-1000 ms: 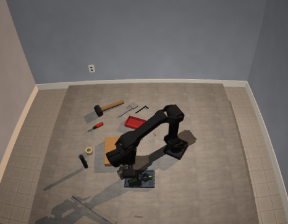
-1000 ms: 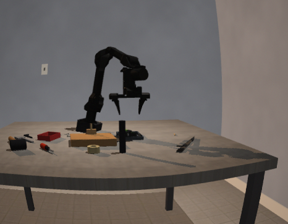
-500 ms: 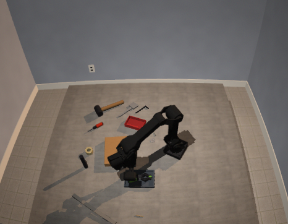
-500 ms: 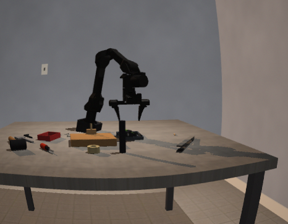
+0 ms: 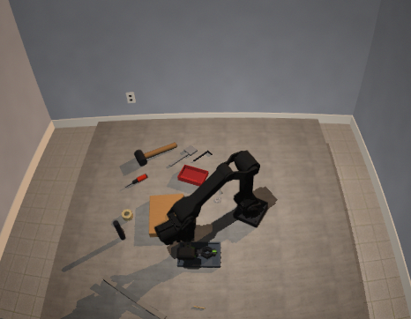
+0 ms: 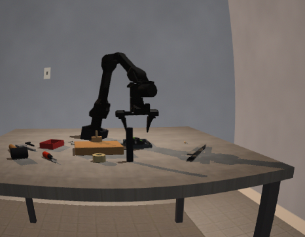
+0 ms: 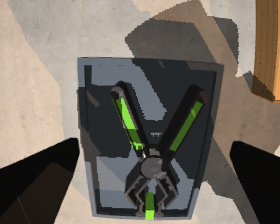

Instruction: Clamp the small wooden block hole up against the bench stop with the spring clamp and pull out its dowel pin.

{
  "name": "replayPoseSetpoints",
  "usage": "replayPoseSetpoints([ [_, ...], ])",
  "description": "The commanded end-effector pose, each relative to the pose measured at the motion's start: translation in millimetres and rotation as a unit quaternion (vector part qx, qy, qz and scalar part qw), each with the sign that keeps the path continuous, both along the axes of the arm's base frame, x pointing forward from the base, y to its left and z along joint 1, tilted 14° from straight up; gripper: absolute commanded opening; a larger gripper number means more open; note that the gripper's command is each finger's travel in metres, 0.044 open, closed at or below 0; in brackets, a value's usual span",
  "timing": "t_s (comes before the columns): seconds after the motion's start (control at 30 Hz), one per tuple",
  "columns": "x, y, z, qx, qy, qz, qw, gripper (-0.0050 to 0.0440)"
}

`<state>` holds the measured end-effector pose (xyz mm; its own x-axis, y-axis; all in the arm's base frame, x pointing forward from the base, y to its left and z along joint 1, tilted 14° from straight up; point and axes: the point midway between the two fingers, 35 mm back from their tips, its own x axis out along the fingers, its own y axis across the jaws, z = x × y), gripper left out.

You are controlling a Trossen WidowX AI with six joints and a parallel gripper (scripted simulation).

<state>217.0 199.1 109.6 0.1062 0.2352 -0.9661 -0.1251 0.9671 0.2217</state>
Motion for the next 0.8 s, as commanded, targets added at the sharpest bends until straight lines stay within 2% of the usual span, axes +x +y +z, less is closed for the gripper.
replayPoseSetpoints([
  [0.0,-0.9,-0.3,-11.5,-0.008,0.007,-0.003,1.000,0.0440],
  [0.2,0.2,3.1,-27.9,-0.008,0.007,-0.003,1.000,0.0440],
  [0.77,1.6,6.4,-42.8,-0.008,0.007,-0.003,1.000,0.0440],
])
